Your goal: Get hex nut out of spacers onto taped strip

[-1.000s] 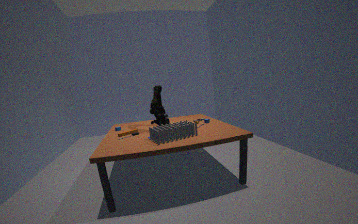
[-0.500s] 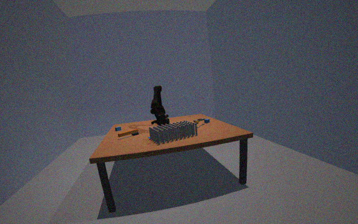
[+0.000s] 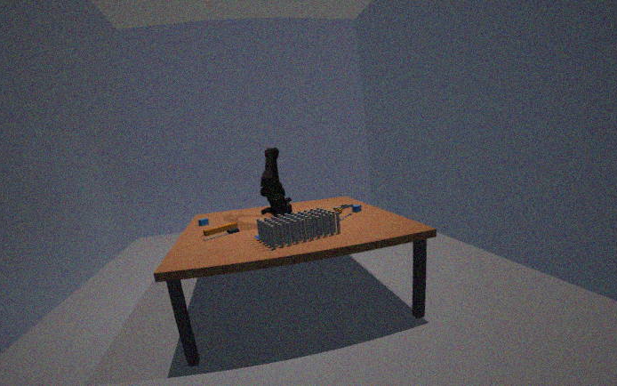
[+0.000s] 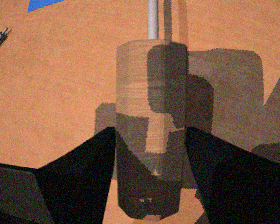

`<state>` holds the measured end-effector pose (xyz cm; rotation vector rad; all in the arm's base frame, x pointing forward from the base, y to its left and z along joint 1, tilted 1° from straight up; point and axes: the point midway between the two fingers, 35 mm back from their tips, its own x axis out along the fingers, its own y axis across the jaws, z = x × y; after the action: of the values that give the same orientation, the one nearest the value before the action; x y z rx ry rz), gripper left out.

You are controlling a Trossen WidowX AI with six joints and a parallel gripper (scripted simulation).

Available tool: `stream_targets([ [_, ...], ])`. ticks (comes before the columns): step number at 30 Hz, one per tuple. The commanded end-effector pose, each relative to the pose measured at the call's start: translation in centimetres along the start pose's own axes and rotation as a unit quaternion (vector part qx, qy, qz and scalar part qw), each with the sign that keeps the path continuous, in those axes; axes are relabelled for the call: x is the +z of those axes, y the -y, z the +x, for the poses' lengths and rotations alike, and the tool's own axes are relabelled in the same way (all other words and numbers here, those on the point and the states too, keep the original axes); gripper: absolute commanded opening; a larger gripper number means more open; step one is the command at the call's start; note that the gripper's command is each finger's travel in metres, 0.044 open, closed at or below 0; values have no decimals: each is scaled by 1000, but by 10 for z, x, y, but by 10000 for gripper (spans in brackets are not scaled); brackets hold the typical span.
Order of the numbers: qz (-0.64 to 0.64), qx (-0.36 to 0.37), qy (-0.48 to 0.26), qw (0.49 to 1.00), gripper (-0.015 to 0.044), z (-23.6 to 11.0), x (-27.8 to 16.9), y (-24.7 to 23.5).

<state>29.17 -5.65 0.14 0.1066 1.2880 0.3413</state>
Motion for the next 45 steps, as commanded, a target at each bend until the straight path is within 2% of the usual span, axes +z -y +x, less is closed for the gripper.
stream_targets([
  [1, 1, -2, 1, 1000, 0, 1, 6, 2],
  [45, 0, -2, 3, 1000, 0, 9, 36, 2],
])
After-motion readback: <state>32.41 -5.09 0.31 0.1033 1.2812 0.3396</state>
